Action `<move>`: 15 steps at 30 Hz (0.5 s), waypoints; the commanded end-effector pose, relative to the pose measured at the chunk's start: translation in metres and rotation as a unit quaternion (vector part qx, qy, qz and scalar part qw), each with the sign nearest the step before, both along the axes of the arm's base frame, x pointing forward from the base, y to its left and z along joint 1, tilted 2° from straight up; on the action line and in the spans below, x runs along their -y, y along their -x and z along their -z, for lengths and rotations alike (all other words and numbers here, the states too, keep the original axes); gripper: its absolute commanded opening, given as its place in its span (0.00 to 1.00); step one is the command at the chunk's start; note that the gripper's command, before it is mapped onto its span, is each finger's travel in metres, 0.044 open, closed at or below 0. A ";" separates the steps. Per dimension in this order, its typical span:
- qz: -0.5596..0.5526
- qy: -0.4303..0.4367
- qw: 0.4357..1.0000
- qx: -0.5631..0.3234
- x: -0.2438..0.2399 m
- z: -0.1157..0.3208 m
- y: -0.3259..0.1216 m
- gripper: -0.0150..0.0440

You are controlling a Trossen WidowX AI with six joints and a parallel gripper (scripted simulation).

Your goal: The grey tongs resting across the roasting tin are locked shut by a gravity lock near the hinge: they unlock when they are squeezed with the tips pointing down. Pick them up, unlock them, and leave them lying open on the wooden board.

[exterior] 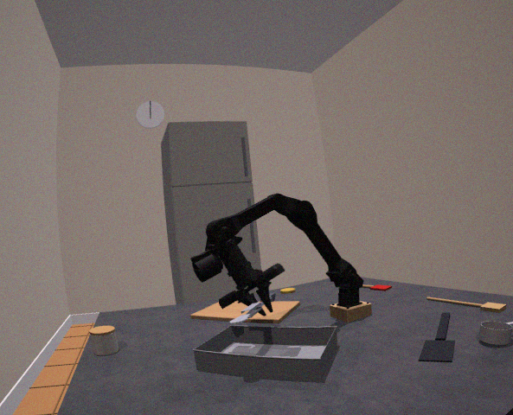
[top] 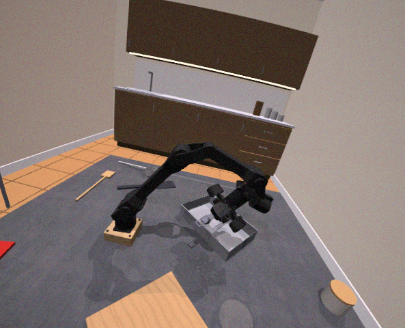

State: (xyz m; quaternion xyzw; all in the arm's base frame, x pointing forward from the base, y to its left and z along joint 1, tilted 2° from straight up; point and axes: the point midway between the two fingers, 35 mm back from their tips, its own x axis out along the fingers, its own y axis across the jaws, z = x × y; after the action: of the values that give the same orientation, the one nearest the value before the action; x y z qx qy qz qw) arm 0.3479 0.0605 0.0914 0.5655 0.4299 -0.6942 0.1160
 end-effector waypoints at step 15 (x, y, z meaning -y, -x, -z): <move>-0.010 0.071 0.996 0.058 0.000 0.001 0.006 0.00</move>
State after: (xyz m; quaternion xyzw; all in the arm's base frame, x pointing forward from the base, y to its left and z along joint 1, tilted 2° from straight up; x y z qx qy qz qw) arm 0.3434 0.0598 0.0892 0.5789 0.3965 -0.6938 0.1621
